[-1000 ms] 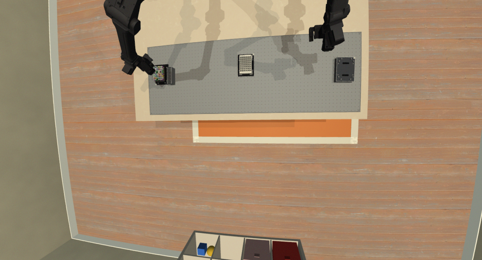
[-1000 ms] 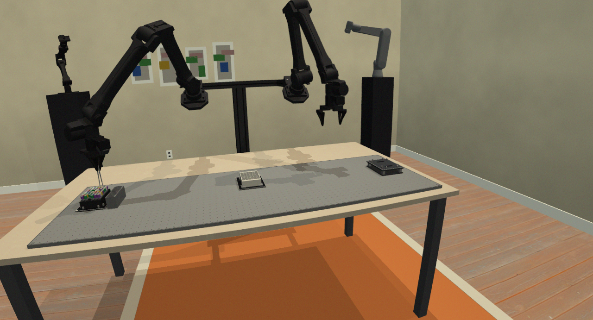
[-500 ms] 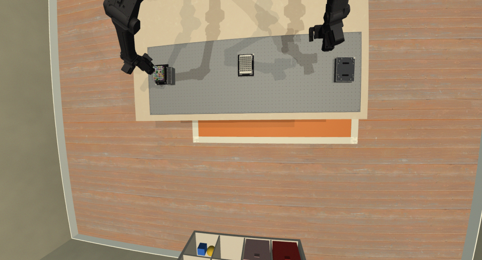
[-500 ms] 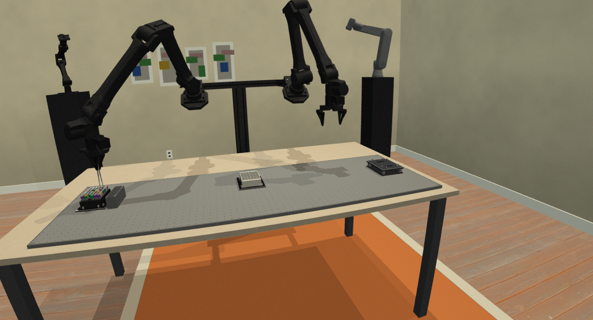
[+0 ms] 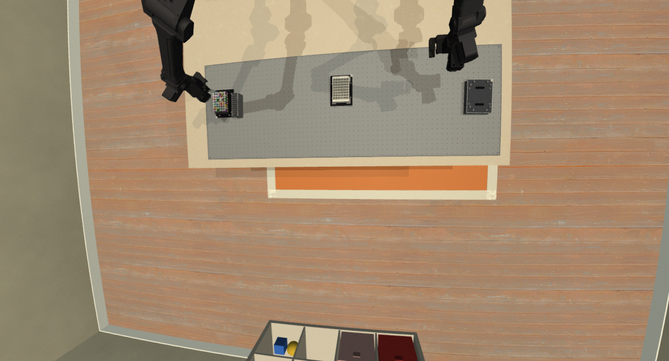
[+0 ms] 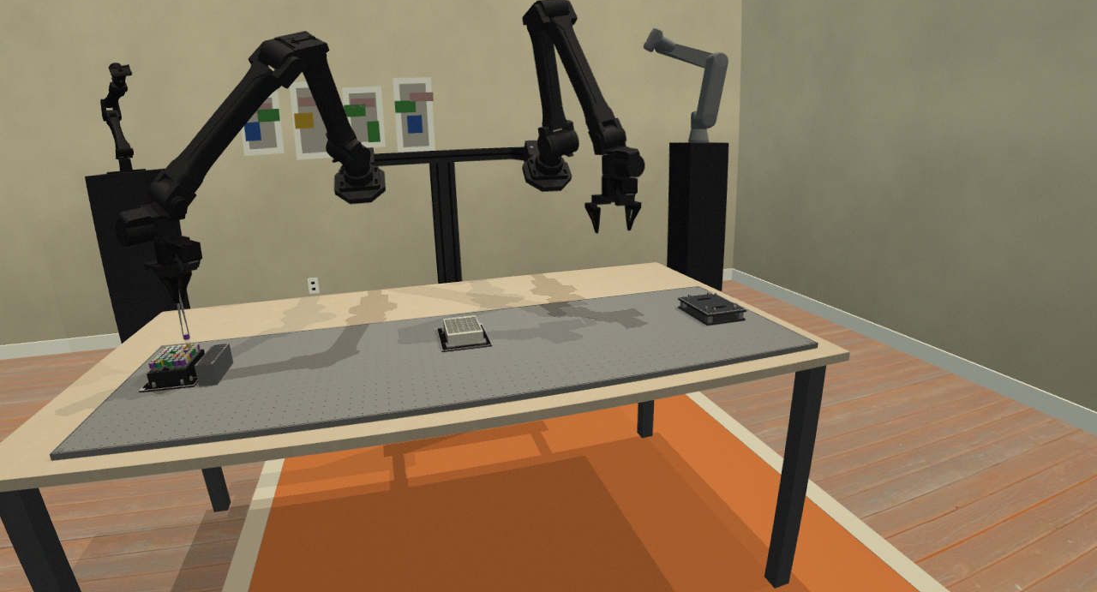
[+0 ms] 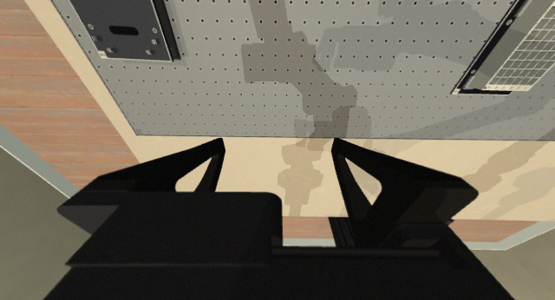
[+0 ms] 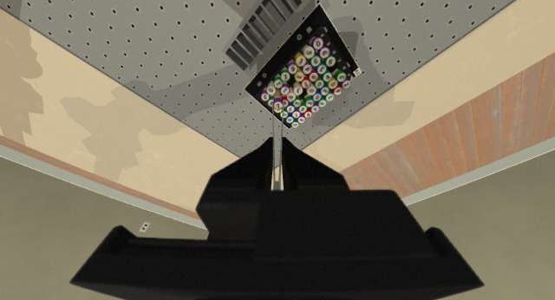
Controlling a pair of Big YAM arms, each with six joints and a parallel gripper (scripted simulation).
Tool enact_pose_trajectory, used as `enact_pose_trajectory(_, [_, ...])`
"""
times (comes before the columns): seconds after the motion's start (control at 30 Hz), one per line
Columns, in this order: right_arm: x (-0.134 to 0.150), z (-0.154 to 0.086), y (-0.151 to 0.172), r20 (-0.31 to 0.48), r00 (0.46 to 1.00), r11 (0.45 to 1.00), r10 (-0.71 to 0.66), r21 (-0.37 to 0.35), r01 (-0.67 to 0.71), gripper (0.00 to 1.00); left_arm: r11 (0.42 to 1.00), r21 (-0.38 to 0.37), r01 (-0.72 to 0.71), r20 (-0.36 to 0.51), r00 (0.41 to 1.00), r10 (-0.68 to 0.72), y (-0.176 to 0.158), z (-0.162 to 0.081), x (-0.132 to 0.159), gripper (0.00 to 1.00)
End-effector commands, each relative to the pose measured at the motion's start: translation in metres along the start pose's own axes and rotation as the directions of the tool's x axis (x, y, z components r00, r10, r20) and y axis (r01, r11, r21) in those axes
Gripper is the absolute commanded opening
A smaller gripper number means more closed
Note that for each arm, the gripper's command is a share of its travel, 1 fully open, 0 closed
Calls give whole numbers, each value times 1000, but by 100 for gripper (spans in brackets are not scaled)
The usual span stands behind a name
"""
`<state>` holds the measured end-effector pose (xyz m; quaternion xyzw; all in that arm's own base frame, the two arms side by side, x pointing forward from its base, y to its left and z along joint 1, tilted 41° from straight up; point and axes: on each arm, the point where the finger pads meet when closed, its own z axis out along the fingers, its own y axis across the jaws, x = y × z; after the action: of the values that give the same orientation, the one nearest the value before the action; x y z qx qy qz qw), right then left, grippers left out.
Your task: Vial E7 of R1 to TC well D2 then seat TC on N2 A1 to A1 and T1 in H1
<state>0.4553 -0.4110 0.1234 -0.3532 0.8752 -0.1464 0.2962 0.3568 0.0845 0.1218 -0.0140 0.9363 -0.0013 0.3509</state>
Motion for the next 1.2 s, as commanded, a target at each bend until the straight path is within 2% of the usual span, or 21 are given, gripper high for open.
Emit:
enact_pose_trajectory(0.0, [8,-21,-6,-18,1000,1000,-1,20,1,9,1000,-3,-15,16,1000,15,2,-2,-8,100])
enact_pose_trajectory(0.47, [-1,-37,-10,-4,1000,1000,-16,25,16,9,1000,-3,-15,16,1000,15,2,-2,-8,100])
enact_pose_trajectory(0.63, [8,-45,-9,-17,1000,1000,-6,28,6,9,1000,-3,-15,16,1000,15,2,-2,-8,100])
enact_pose_trajectory(0.77, [1,-35,-3,0,1000,1000,-6,5,6,9,1000,-3,-15,16,1000,15,2,-2,-8,100])
enact_pose_trajectory(0.8, [14,-32,0,-6,1000,1000,2,8,-2,9,1000,-3,-15,16,1000,15,2,-2,-8,100])
enact_pose_trajectory(0.83, [3,-38,-5,-3,1000,999,-20,29,20,9,1000,-3,-15,16,1000,15,2,-2,-8,100])
enact_pose_trajectory(0.9, [-12,-34,-1,8,1000,999,-23,23,22,9,1000,-3,-15,16,1000,15,2,-2,-8,100])
enact_pose_trajectory(1.17, [-19,-33,7,12,1000,1000,-18,24,17,9,1000,-3,-15,16,1000,15,2,-2,-8,100])
